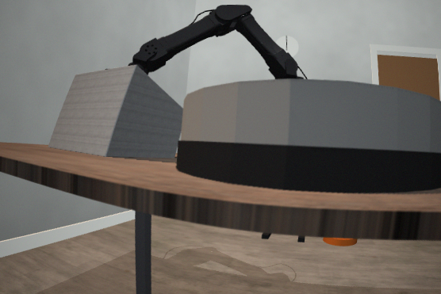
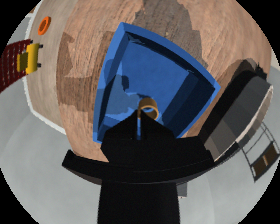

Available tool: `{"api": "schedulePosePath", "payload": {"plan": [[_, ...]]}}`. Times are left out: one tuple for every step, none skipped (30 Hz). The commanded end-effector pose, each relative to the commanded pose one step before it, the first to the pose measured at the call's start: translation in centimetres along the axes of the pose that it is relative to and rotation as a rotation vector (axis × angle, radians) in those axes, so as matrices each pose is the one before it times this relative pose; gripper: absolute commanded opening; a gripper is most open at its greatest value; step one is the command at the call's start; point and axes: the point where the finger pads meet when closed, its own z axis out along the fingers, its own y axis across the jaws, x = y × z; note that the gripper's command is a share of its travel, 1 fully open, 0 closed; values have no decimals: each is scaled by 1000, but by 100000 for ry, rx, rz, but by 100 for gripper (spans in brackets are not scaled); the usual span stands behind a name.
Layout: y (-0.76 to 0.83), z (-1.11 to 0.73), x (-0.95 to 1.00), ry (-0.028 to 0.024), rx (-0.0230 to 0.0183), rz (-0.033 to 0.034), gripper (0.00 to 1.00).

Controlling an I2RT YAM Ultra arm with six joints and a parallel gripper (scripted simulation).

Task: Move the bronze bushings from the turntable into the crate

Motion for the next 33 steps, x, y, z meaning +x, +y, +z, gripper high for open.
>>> {"api": "schedulePosePath", "payload": {"plan": [[76,6,-874,-1209,601,462,0],[47,37,-39,-131,-29,-113,0],[53,40,-42,-140,-42,-122,0],[0,0,0,0,0,0,0],[0,0,0,0,0,0,0],[53,42,-44,-149,-31,-216,0],[67,43,-97,-360,-88,-138,0],[15,32,-76,-252,-37,-26,0],[0,29,-37,-91,-34,21,0],[-52,18,-11,30,43,130,0],[-59,14,-27,-35,37,131,0],[-38,15,-48,-129,11,68,0],[-2,20,-38,-115,-6,-15,0],[26,23,-23,-75,-15,-76,0],[28,19,-15,-45,-37,-74,0],[24,14,-3,-2,-47,-51,0],[10,9,2,13,0,-26,0],[5,5,3,13,2,-15,0],[2,2,2,10,1,-13,0],[0,0,1,6,-1,-8,0],[0,0,0,0,0,0,0],[0,0,0,0,0,0,0],[0,0,1,4,1,0,0],[-2,0,10,41,8,10,0],[-2,0,12,47,9,12,0],[0,0,2,8,1,2,0],[0,0,0,0,0,0,0],[0,0,0,0,0,0,0],[0,0,0,0,0,0,0],[0,0,0,0,0,0,0],[0,0,0,0,0,0,0],[0,0,0,0,0,0,0],[0,0,0,0,0,0,0]]}}
